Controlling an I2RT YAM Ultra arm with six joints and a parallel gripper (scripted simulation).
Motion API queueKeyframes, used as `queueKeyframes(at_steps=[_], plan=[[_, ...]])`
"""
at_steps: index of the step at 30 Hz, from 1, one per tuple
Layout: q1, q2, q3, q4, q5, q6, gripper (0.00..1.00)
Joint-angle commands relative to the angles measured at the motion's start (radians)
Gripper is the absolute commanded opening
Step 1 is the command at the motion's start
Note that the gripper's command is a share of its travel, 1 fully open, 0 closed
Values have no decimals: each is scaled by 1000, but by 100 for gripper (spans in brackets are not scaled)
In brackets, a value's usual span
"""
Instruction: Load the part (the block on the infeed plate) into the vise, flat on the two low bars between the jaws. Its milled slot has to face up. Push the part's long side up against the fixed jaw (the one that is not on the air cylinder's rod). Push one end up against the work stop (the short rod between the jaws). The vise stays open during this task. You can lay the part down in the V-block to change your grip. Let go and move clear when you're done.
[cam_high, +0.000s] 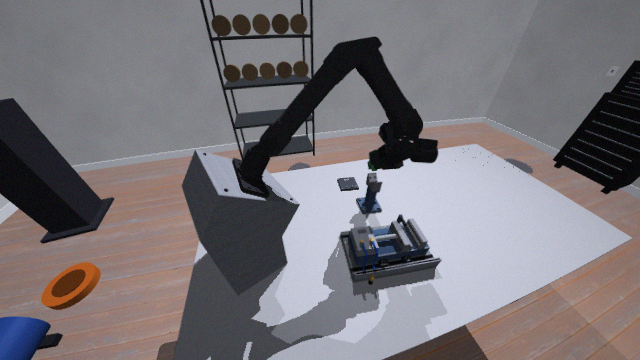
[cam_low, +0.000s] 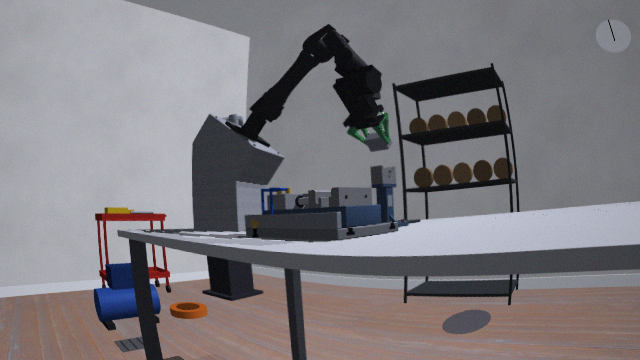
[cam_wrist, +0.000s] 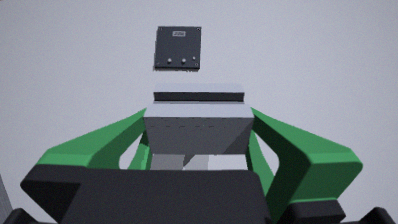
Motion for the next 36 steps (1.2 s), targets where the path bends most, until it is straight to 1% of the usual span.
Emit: queueKeyframes(at_steps=[1, 29, 32, 36], plan=[[-22, 0, 36, -16, -43, -7, 0], [-21, 9, 35, -12, -42, -5, 0], [-20, -5, 35, -12, -42, -6, 0], [-19, 4, 36, 7, -42, -3, 0]])
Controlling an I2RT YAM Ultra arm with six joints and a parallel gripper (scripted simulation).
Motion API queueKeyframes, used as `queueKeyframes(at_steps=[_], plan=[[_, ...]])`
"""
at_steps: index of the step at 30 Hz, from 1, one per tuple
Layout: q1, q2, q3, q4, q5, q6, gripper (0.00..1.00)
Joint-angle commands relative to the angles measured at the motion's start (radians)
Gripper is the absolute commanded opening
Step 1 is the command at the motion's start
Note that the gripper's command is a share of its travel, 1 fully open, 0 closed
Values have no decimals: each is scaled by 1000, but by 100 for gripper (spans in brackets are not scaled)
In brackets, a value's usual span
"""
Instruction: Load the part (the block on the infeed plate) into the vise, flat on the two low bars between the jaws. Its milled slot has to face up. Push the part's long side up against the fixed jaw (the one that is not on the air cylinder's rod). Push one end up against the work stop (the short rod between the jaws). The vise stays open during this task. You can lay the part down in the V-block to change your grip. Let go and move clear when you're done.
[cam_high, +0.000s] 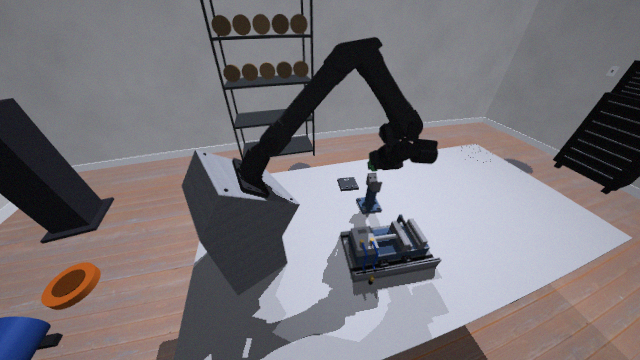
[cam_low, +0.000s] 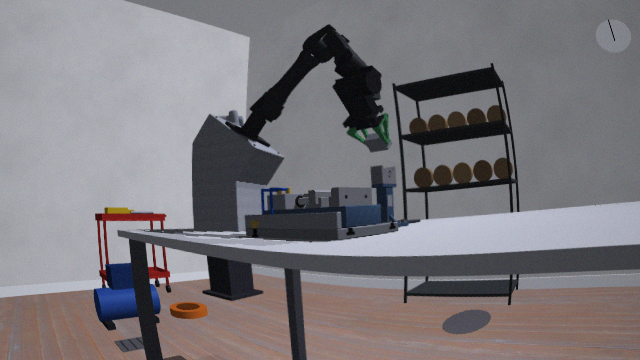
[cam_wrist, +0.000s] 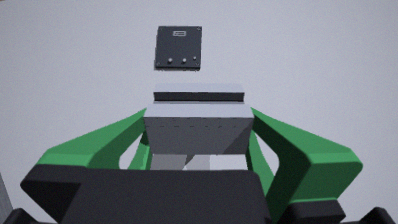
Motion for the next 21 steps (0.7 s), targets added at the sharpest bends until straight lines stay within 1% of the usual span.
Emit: queueKeyframes(at_steps=[1, 8, 11, 15, 18, 20, 21], plan=[[-19, 4, 36, 13, -41, -2, 0], [-17, -2, 34, 15, -40, 10, 0], [-13, 14, 33, 32, -39, 12, 0], [-2, 5, 31, 43, -39, 16, 0], [8, 26, 29, 55, -37, 22, 0], [8, 29, 26, 62, -37, 25, 0], [6, 19, 20, 65, -36, 26, 0]])
